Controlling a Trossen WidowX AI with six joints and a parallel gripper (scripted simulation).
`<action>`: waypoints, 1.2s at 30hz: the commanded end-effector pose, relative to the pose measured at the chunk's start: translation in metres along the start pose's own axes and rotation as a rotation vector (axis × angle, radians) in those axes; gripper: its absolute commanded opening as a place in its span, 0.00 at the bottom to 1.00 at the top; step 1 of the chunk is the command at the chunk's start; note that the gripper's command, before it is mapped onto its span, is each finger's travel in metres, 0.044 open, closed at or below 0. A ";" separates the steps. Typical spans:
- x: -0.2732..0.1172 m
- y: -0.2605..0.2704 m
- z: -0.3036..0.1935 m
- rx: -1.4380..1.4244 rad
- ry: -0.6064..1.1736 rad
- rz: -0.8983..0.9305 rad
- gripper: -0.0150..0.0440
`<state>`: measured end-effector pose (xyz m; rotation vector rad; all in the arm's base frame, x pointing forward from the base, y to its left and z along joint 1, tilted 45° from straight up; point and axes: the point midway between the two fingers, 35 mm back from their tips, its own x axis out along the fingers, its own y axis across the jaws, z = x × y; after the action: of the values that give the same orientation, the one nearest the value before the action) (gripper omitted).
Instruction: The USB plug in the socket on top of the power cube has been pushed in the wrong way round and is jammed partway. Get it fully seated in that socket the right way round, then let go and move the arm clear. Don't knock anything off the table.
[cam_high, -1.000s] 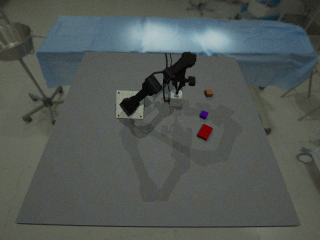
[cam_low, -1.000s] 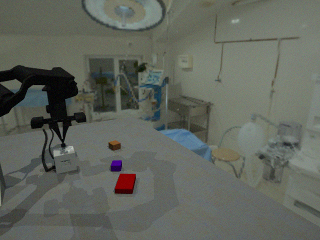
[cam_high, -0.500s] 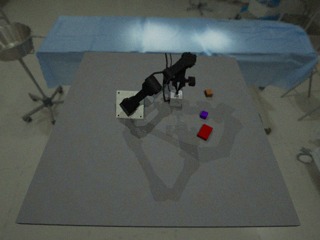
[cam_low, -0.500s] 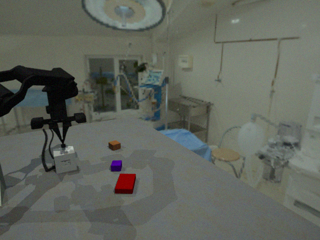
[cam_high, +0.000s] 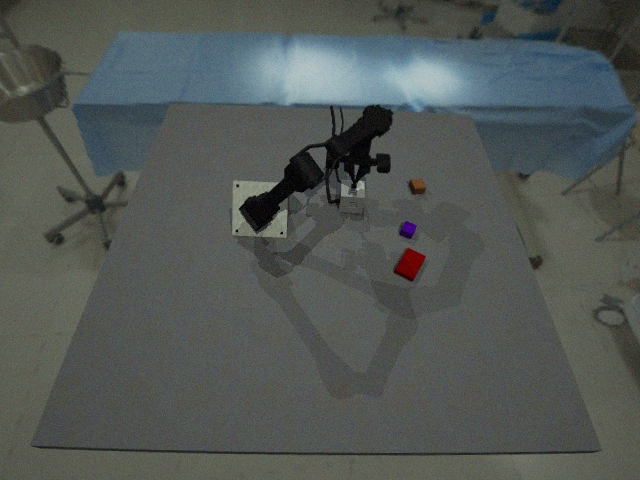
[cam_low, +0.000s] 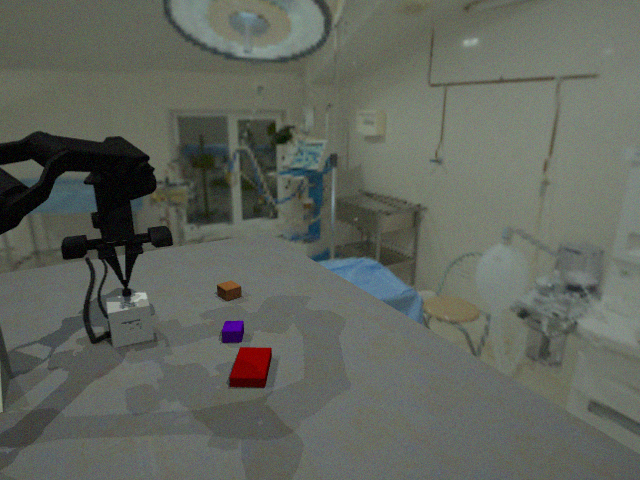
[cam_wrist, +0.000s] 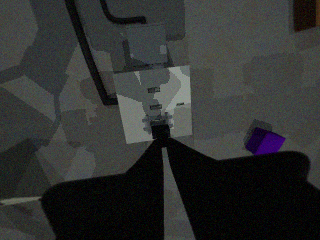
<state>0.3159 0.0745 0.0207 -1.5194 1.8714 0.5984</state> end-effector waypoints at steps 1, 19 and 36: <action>0.002 0.001 -0.001 -0.008 0.006 0.000 0.25; 0.004 0.001 -0.001 -0.008 0.006 0.000 0.25; 0.006 0.001 -0.001 -0.008 0.006 0.000 0.25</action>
<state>0.3153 0.0714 0.0176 -1.5199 1.8718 0.5988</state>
